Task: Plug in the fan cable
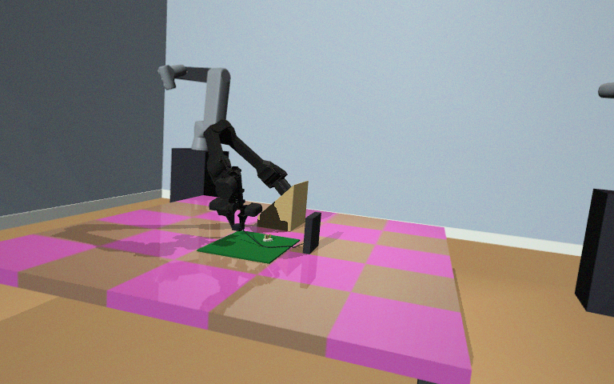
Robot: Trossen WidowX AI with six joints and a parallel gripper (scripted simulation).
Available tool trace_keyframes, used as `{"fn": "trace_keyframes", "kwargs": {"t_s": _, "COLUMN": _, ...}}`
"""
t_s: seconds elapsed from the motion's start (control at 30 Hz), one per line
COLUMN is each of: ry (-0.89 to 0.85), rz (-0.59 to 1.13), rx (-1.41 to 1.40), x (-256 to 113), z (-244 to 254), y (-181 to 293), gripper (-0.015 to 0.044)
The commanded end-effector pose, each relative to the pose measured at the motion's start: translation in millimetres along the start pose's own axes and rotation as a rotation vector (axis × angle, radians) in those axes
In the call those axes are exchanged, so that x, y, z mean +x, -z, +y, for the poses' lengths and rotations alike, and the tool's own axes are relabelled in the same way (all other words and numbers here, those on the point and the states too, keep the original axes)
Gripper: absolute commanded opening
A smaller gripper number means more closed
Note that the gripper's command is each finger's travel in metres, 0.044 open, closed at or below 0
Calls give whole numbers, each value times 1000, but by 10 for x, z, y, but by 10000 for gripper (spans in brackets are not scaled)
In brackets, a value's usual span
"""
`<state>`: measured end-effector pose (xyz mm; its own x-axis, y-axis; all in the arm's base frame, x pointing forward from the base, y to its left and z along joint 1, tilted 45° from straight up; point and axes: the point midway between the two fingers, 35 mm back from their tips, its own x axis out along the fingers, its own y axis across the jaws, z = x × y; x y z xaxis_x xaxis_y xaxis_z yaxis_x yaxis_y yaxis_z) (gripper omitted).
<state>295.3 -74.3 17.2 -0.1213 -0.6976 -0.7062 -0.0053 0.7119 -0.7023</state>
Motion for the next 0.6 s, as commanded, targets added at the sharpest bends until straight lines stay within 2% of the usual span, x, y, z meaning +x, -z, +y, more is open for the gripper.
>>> {"fn": "trace_keyframes", "kwargs": {"t_s": 0.0, "ry": -7, "rz": -4, "rx": 6, "x": -142, "z": -1, "y": 21, "gripper": 0}}
{"fn": "trace_keyframes", "kwargs": {"t_s": 0.33, "ry": -3, "rz": -3, "rx": 4, "x": -440, "z": -6, "y": 115, "gripper": 0}}
{"fn": "trace_keyframes", "kwargs": {"t_s": 0.57, "ry": -1, "rz": -18, "rx": -45, "x": -458, "z": 27, "y": 124, "gripper": 0}}
